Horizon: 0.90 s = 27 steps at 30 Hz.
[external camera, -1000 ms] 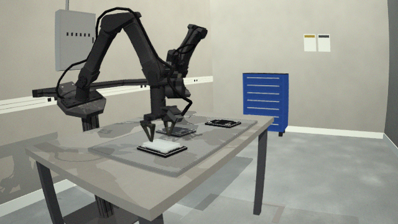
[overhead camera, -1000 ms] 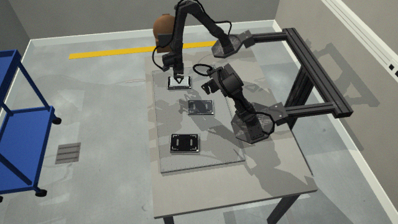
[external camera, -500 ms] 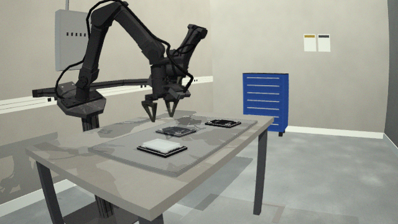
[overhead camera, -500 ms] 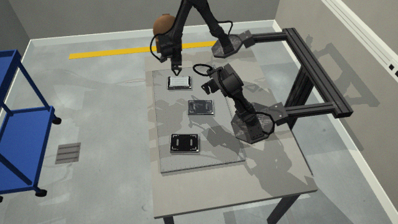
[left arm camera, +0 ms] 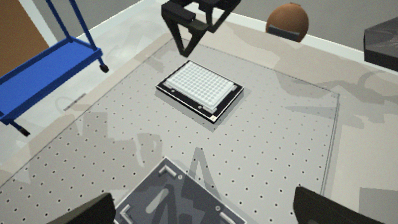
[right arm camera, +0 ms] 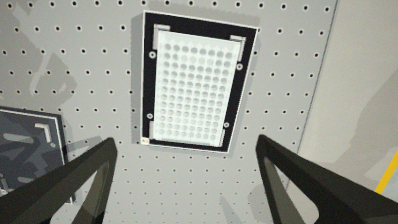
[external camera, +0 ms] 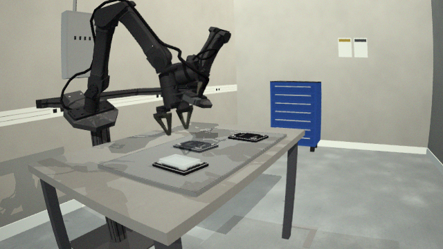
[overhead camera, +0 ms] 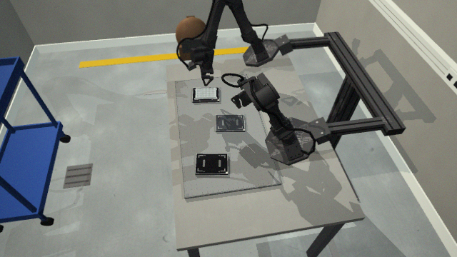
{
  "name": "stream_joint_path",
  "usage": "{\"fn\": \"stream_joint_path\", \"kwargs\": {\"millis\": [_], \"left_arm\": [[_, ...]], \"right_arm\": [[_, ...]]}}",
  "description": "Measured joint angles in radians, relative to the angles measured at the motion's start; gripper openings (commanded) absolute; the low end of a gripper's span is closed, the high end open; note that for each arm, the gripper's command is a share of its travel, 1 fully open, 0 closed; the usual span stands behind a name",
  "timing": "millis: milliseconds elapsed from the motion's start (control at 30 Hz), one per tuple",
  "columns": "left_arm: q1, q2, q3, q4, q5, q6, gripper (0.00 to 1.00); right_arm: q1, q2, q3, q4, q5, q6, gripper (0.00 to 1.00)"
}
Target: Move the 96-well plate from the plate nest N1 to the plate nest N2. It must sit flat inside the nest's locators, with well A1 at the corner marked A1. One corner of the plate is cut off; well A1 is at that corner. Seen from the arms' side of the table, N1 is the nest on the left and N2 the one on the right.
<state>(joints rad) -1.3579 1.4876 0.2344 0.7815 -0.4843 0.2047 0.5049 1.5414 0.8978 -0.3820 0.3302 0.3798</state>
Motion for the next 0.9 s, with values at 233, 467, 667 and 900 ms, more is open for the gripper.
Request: {"fn": "stream_joint_path", "kwargs": {"millis": [233,467,667,900], "left_arm": [[0.000,0.000,0.000,0.000,0.000,0.000,1.00],[0.000,0.000,0.000,0.000,0.000,0.000,1.00],[0.000,0.000,0.000,0.000,0.000,0.000,1.00],[0.000,0.000,0.000,0.000,0.000,0.000,1.00]], "right_arm": [[0.017,-0.119,-0.198,0.222,0.002,-0.152,1.00],[0.017,-0.232,-0.421,0.473,-0.018,-0.316,1.00],[0.001,-0.258,-0.529,0.622,-0.055,-0.410,1.00],[-0.010,-0.258,-0.550,0.690,-0.073,-0.441,1.00]]}}
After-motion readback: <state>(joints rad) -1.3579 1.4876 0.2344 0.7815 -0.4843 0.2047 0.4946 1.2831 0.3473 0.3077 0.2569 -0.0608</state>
